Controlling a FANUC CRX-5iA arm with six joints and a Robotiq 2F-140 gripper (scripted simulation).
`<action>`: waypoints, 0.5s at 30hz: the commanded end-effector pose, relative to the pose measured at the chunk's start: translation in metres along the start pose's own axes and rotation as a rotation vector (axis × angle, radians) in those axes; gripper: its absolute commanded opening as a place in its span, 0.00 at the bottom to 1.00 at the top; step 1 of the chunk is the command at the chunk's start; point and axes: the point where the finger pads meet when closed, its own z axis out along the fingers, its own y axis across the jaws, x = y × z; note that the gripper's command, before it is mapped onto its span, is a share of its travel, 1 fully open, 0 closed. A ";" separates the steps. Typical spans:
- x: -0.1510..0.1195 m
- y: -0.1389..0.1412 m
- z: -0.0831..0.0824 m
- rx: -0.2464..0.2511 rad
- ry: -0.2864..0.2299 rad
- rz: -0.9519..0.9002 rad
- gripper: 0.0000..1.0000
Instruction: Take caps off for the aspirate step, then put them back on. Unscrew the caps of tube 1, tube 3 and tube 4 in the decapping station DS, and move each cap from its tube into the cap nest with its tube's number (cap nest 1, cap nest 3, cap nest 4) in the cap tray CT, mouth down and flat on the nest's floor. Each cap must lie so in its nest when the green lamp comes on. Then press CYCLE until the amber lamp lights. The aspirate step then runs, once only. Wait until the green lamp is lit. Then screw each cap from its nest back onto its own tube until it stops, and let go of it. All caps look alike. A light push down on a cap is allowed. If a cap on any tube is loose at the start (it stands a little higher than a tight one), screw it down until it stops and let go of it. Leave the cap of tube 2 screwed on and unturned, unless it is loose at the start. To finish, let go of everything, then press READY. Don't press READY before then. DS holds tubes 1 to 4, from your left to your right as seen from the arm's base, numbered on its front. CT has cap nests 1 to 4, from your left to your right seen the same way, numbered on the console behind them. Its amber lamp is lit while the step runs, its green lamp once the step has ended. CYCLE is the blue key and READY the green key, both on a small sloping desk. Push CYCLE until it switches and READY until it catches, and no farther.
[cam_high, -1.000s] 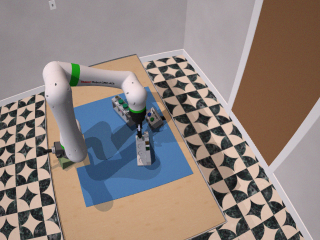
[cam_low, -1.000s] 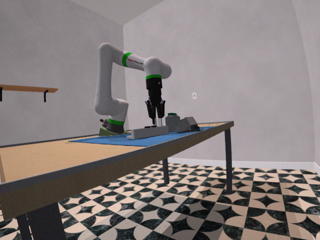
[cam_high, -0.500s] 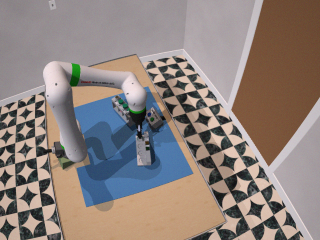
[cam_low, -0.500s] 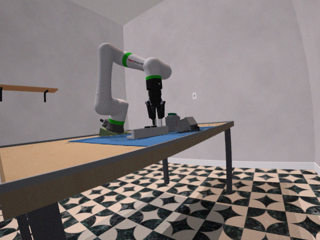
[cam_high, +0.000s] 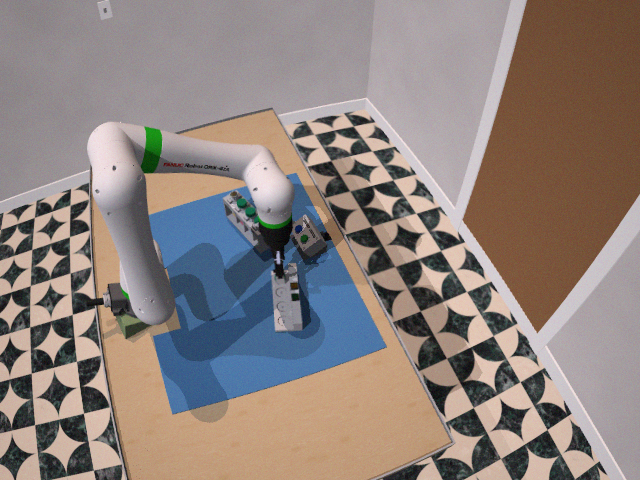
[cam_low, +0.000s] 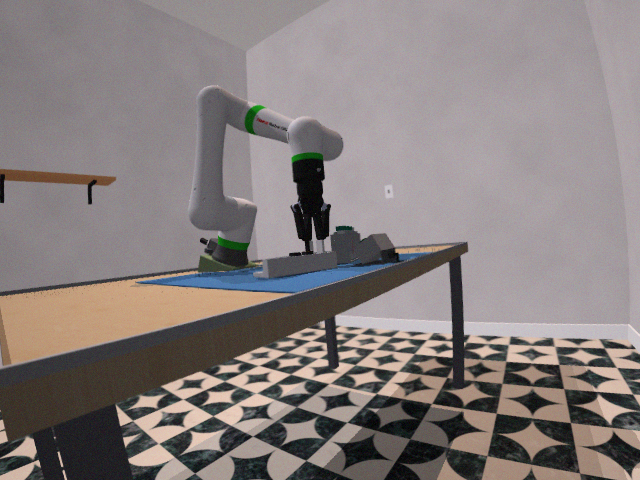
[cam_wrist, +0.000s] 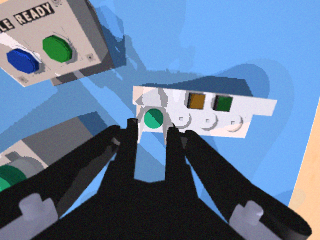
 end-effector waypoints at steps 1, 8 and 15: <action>0.000 0.000 0.000 0.000 0.000 0.000 0.00; 0.000 0.000 0.000 0.000 0.000 0.000 0.29; 0.000 0.000 0.000 0.000 0.000 0.000 0.29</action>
